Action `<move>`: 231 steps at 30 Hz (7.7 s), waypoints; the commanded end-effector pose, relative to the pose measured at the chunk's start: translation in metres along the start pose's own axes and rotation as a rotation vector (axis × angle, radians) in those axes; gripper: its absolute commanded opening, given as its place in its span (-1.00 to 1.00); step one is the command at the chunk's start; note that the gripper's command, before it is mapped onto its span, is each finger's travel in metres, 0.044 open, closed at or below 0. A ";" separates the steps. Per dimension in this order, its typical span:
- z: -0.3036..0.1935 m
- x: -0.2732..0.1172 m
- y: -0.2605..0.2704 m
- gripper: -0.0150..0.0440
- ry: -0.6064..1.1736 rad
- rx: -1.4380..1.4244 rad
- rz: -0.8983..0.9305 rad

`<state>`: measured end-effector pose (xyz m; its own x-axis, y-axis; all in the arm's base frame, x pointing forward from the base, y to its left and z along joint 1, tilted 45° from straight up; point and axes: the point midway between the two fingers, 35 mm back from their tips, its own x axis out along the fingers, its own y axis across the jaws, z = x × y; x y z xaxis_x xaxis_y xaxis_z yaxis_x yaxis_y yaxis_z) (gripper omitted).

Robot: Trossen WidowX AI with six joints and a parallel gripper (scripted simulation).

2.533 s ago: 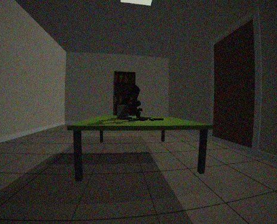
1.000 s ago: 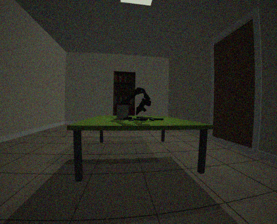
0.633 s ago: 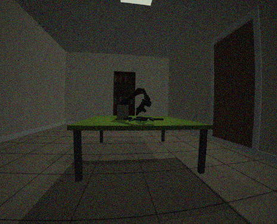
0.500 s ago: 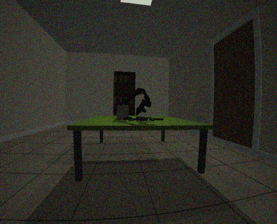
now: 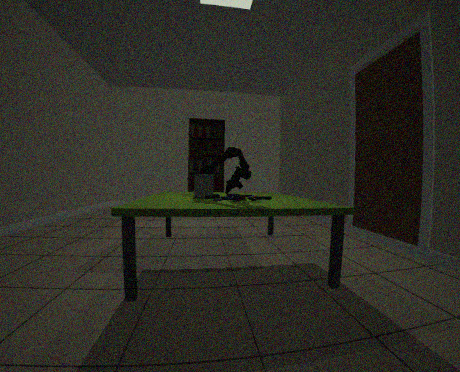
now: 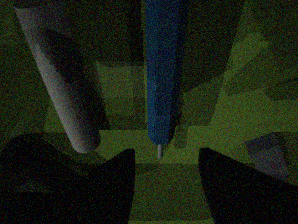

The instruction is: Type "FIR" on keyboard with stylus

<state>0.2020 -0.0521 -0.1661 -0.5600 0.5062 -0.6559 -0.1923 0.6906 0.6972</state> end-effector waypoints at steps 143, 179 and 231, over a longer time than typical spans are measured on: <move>0.036 -0.090 0.104 -0.49 -1.343 0.868 -0.318; 0.048 -0.064 0.119 -0.49 -1.454 0.890 -0.224; 0.057 -0.047 0.117 -0.22 -1.453 0.891 -0.223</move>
<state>0.2515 0.0359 -0.0707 0.6425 0.0404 -0.7652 0.5917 0.6084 0.5289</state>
